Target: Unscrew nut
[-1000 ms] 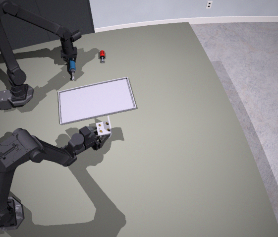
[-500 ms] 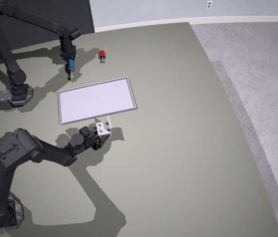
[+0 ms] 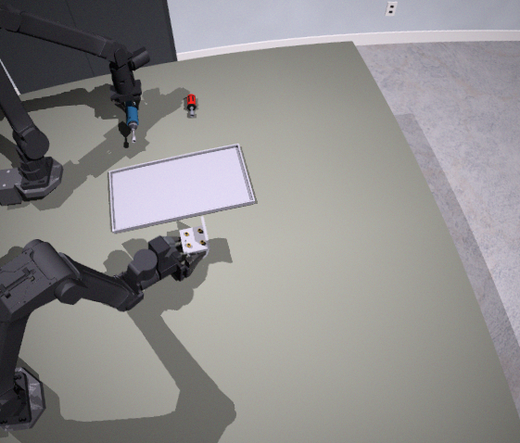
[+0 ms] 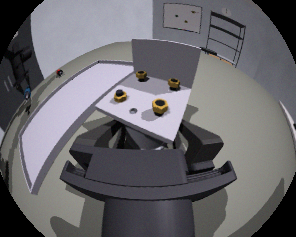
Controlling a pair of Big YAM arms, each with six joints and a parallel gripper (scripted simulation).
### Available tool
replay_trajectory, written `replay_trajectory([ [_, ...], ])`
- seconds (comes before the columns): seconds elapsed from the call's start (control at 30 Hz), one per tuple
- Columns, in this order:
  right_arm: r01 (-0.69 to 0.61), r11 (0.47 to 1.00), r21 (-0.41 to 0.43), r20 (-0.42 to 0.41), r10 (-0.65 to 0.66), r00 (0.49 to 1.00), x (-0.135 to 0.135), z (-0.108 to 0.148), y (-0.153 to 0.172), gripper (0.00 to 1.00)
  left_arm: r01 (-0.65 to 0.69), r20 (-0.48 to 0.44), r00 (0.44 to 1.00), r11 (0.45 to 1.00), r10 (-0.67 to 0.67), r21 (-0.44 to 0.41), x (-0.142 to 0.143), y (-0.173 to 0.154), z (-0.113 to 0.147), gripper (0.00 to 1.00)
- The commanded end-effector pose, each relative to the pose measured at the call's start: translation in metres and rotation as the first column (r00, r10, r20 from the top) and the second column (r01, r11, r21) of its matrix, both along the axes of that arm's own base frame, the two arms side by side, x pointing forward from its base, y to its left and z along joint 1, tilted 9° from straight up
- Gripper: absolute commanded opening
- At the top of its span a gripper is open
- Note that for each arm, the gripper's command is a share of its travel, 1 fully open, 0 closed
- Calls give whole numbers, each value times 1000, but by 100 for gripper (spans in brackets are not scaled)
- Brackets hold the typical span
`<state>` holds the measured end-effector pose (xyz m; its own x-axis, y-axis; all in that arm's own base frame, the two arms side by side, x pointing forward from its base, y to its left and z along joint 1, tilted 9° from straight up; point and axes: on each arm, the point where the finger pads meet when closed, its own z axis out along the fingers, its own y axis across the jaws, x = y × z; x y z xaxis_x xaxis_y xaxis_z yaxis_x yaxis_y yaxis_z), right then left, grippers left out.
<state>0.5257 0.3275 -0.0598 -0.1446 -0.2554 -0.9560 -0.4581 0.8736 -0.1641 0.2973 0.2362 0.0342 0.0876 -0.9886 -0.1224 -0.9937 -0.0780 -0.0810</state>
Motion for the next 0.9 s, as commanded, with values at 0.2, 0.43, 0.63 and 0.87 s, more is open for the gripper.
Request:
replay_trajectory([
  [0.2,16,1000,-17,-28,-16,999,2,-13,-11,59,1,64,998,999,-4,44,22,8,46,42],
  [0.43,16,1000,-17,-28,-16,999,2,-13,-11,59,3,64,998,999,-6,45,22,7,51,42],
  [0.63,16,1000,-17,-28,-16,999,2,-13,-11,59,1,65,998,999,-4,45,21,6,60,42],
  [0.87,16,1000,-17,-28,-16,999,2,-13,-11,59,1,66,998,999,-4,46,20,4,72,42],
])
